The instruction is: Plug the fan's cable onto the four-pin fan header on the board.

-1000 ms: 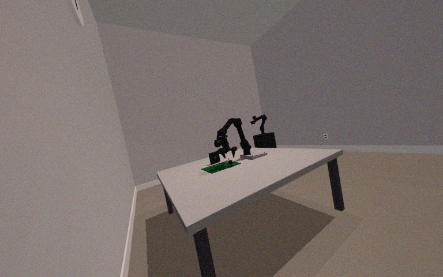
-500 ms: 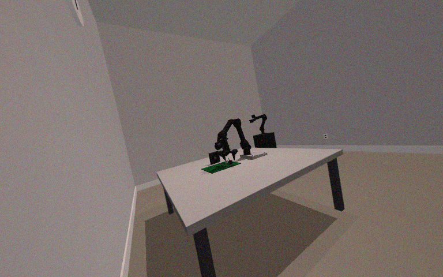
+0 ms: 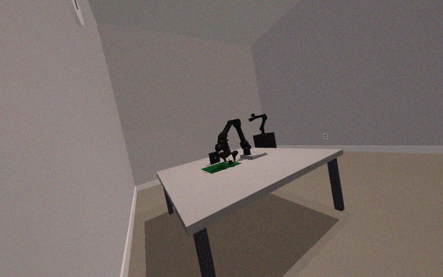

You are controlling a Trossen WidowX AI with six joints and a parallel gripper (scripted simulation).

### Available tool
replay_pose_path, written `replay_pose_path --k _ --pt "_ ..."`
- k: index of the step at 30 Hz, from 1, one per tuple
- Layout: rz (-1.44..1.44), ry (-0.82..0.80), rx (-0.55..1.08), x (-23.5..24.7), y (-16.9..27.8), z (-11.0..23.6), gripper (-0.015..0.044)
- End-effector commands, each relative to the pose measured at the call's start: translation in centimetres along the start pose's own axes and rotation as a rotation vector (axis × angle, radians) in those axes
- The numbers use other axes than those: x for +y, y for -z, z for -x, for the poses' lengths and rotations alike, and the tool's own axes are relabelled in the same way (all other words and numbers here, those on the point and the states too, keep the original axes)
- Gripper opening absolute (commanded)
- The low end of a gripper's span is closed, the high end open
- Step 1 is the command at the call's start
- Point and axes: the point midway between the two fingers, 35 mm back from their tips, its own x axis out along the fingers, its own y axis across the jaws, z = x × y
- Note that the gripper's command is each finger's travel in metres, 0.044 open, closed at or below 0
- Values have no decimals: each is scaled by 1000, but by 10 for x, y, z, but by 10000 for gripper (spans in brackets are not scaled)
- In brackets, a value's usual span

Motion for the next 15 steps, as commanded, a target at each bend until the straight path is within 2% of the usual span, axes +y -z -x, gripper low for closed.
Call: replay_pose_path --k 1,15 --pt "3 0 8 0 1 -3 440" --pt "0 0 1 0 0 0 73"
